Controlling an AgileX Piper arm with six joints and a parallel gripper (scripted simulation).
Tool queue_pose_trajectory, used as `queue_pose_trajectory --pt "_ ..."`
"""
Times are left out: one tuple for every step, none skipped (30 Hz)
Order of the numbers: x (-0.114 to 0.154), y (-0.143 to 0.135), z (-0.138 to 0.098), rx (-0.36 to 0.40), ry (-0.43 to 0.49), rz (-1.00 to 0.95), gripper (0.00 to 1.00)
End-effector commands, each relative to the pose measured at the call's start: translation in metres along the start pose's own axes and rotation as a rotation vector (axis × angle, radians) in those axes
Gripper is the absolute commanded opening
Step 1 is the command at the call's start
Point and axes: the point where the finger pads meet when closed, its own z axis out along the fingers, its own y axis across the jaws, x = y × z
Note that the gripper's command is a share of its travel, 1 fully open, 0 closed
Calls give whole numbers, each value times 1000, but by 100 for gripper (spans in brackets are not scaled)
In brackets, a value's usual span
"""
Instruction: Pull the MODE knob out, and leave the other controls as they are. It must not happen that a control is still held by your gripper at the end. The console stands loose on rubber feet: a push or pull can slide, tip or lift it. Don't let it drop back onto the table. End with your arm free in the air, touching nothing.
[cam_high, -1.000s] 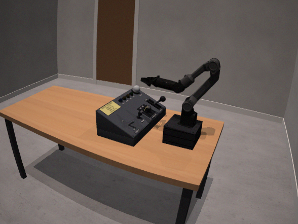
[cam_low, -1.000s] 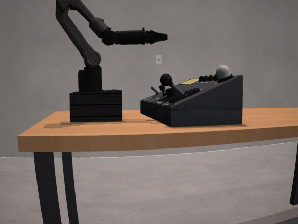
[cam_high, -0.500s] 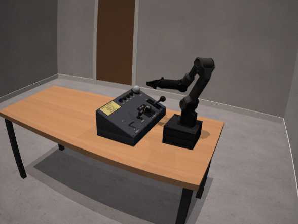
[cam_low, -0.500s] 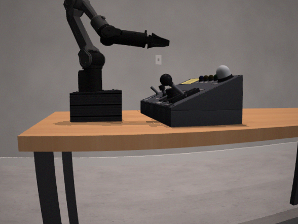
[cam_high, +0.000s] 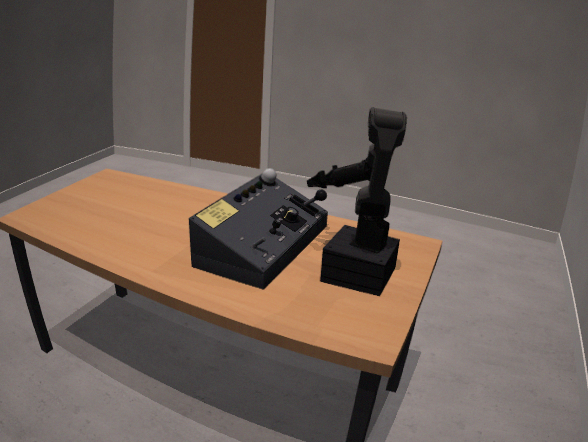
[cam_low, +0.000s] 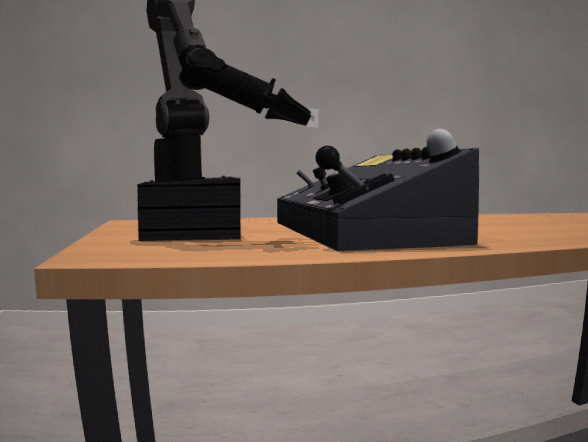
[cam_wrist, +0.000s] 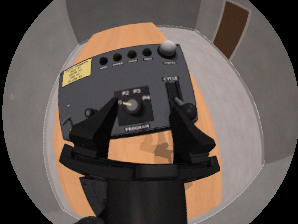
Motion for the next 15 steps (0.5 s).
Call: queue_pose_trajectory --pt "5 -4 -2 8 22 13 100" --pt "9 -6 -4 13 35 21 100" --pt "12 -8 -5 17 47 29 100" --pt "15 -10 -6 21 57 35 100" --pt "17 -11 -7 24 66 41 100" --pt "19 -12 -8 27 73 46 100" --pt "21 -13 -9 29 80 50 100" --pt "22 -14 -9 31 85 53 100" --pt "23 -14 -10 32 88 56 100" --pt "23 -14 -10 32 88 56 100" --pt "23 -14 -10 32 88 56 100" --pt "24 -15 -10 33 91 58 100" --pt "24 -15 -11 34 93 59 100" --pt "25 -15 -11 34 94 60 100" --pt "25 -15 -11 34 95 61 100"
